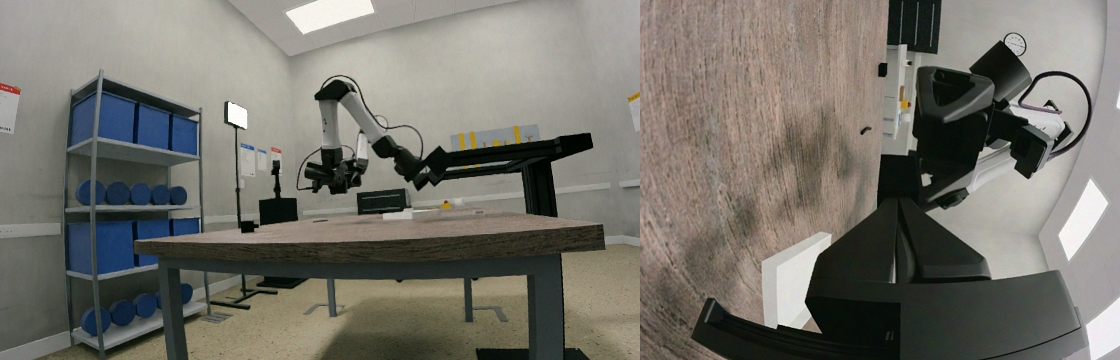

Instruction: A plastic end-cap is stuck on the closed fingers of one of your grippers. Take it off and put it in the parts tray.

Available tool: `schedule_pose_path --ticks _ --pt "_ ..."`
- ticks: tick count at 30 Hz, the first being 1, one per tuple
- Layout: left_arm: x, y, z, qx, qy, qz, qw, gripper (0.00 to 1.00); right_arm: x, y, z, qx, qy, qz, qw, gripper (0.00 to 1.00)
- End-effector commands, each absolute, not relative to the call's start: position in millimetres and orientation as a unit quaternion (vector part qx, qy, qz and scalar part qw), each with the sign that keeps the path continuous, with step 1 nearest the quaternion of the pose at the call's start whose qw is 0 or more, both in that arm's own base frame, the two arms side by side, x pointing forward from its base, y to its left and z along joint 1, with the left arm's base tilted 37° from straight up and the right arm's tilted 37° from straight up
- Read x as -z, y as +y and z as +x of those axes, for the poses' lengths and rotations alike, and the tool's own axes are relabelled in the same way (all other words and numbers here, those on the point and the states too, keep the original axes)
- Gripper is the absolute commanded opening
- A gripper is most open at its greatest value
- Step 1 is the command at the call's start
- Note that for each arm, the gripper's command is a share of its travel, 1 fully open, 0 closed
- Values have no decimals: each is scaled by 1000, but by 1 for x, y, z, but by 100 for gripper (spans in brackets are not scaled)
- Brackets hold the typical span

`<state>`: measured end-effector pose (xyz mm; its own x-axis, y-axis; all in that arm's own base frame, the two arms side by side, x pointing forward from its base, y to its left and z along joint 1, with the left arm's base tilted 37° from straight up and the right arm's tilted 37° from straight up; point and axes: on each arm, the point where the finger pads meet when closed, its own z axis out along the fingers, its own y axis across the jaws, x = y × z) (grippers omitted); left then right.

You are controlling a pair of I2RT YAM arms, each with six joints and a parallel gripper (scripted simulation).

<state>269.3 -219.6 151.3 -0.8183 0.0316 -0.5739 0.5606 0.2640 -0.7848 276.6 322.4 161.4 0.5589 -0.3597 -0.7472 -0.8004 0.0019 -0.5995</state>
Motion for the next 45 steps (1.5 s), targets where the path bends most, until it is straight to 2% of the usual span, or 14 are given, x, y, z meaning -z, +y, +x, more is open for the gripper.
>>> schedule_pose_path --ticks 1,9,11,15,19,28,36,45 --pt "-168 -218 273 576 751 204 248 0 -159 320 281 -192 428 -673 572 58" --pt "-168 -218 273 576 751 204 248 0 -146 325 278 -195 435 -675 563 58" --pt "-168 -218 273 576 751 204 248 0 -147 338 281 -195 431 -675 566 54" --pt "-168 -218 273 577 751 205 249 0 -145 350 286 -197 434 -676 562 56" --pt "-169 -220 272 577 749 209 249 0 -147 355 286 -195 431 -675 567 53" --pt "-168 -221 272 576 750 210 250 0 -150 344 282 -194 427 -675 569 27" --pt "-168 -221 272 576 750 210 250 0 -148 330 280 -197 426 -679 565 27" --pt "-168 -221 271 576 750 210 249 0 -143 246 282 -195 427 -678 565 27"
